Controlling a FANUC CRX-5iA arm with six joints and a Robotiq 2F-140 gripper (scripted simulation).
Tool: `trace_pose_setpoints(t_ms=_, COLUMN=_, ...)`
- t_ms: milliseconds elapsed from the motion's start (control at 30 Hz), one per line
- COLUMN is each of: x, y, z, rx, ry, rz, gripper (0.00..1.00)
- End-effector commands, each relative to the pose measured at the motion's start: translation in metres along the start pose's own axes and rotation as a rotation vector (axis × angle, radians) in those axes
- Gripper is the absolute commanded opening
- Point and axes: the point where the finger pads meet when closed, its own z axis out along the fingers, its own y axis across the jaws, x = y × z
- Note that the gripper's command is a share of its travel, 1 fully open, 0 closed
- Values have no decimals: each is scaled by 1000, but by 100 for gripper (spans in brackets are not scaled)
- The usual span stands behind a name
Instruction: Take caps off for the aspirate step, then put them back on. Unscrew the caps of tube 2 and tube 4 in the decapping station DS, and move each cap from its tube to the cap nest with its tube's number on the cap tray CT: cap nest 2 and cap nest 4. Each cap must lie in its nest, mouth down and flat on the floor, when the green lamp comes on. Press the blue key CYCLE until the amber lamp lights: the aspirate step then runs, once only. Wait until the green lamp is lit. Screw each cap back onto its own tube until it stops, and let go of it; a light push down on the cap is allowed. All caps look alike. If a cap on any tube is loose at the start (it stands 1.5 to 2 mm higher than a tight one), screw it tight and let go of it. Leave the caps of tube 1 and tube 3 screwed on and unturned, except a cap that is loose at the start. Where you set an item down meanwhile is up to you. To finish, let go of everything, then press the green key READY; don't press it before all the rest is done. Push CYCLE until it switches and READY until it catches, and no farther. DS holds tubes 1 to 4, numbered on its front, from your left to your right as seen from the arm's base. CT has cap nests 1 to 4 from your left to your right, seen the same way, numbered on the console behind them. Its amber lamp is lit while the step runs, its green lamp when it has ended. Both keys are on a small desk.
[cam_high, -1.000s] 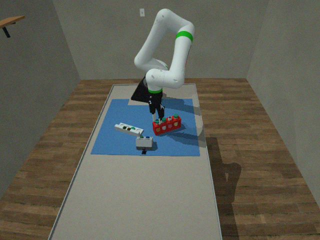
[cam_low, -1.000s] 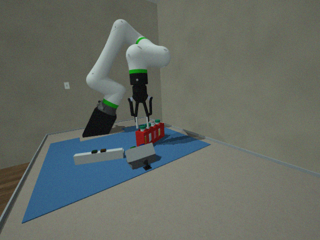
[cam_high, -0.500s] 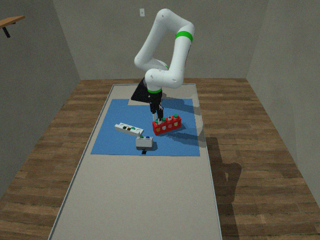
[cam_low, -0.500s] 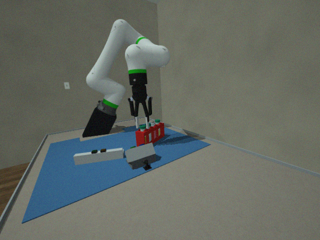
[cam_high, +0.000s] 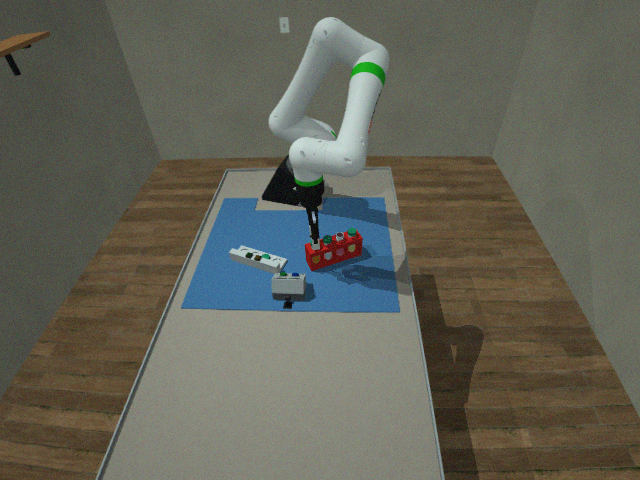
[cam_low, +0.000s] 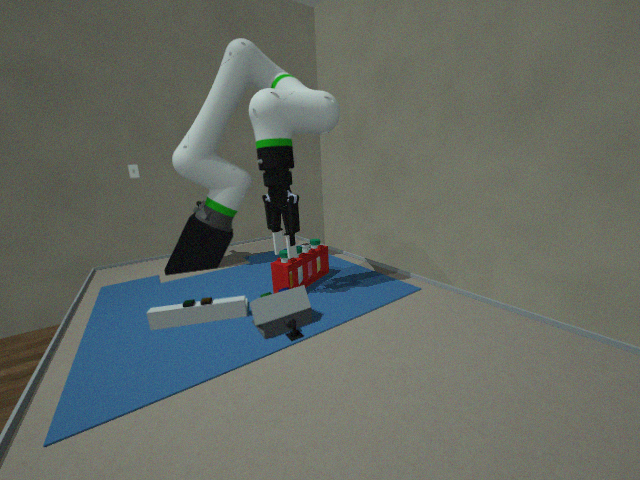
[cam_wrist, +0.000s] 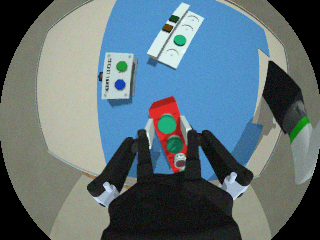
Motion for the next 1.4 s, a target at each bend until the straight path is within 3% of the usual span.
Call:
trace_pose_setpoints(t_ms=0, x=0, y=0, z=0, rx=-9, ry=20, rz=33, gripper=35)
trace_pose_setpoints(t_ms=33, x=0, y=0, z=-1, rx=-9, ry=20, rz=33, gripper=35)
trace_pose_setpoints(t_ms=67, x=0, y=0, z=-1, rx=-9, ry=20, rz=33, gripper=0)
trace_pose_setpoints(t_ms=533, x=0, y=0, z=-1, rx=-9, ry=20, rz=33, gripper=0)
trace_pose_setpoints(t_ms=933, x=0, y=0, z=0, rx=-14, ry=17, rz=-467, gripper=0)
trace_pose_setpoints(t_ms=1167, x=0, y=0, z=0, rx=-14, ry=17, rz=-491, gripper=0)
trace_pose_setpoints(t_ms=1200, x=0, y=0, z=0, rx=-14, ry=17, rz=-491, gripper=35)
trace_pose_setpoints(t_ms=1367, x=0, y=0, z=0, rx=-14, ry=17, rz=-491, gripper=35)
